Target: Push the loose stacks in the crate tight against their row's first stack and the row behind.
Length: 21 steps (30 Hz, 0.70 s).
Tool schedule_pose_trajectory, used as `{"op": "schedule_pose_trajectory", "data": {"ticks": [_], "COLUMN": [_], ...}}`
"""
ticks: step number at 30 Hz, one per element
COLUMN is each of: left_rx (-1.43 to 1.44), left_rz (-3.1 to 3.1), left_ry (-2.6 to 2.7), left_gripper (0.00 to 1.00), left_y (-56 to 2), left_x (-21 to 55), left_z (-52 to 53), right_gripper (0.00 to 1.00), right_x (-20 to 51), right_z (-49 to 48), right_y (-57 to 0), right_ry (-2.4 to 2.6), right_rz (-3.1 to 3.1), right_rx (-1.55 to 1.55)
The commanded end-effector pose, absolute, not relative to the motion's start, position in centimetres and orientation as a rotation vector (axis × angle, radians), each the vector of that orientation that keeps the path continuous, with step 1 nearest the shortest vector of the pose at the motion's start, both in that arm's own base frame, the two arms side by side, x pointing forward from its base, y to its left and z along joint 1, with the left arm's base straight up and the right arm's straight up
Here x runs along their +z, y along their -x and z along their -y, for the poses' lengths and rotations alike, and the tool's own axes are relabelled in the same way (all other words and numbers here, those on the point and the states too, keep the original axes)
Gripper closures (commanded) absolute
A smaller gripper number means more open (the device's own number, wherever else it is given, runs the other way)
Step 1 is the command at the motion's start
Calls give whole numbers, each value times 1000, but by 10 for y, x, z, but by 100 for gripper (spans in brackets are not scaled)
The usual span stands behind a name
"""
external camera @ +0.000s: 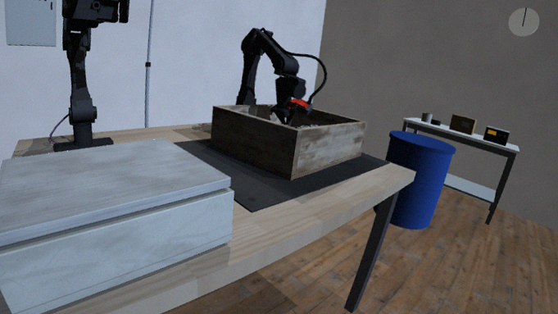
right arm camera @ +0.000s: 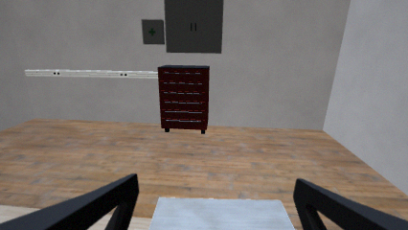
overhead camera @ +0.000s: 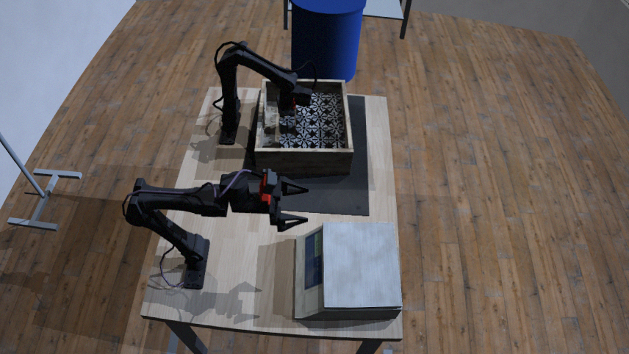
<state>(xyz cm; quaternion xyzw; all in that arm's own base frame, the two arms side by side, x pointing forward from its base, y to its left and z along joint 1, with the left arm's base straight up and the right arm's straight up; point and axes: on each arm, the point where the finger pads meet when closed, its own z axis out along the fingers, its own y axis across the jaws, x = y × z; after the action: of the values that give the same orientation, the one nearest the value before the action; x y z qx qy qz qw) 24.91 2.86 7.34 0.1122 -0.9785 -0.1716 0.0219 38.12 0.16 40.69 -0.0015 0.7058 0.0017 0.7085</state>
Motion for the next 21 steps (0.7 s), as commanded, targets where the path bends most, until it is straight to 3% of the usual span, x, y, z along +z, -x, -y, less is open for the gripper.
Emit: {"op": "schedule_pose_trajectory", "data": {"ticks": [1, 21], "left_rx": [-453, -463], "left_rz": [3102, 3066], "left_ry": [-378, -367], "left_gripper": [99, 99], "left_y": [-268, -267], "left_x": [80, 78], "left_z": [-11, 11], "right_gripper": [0, 0], "right_x": [440, 440], "right_z": [-1, -1], "right_y": [-378, -378], "right_ry": [-10, -10], "right_rz": [-1491, -1491], "right_rx": [8, 8]}}
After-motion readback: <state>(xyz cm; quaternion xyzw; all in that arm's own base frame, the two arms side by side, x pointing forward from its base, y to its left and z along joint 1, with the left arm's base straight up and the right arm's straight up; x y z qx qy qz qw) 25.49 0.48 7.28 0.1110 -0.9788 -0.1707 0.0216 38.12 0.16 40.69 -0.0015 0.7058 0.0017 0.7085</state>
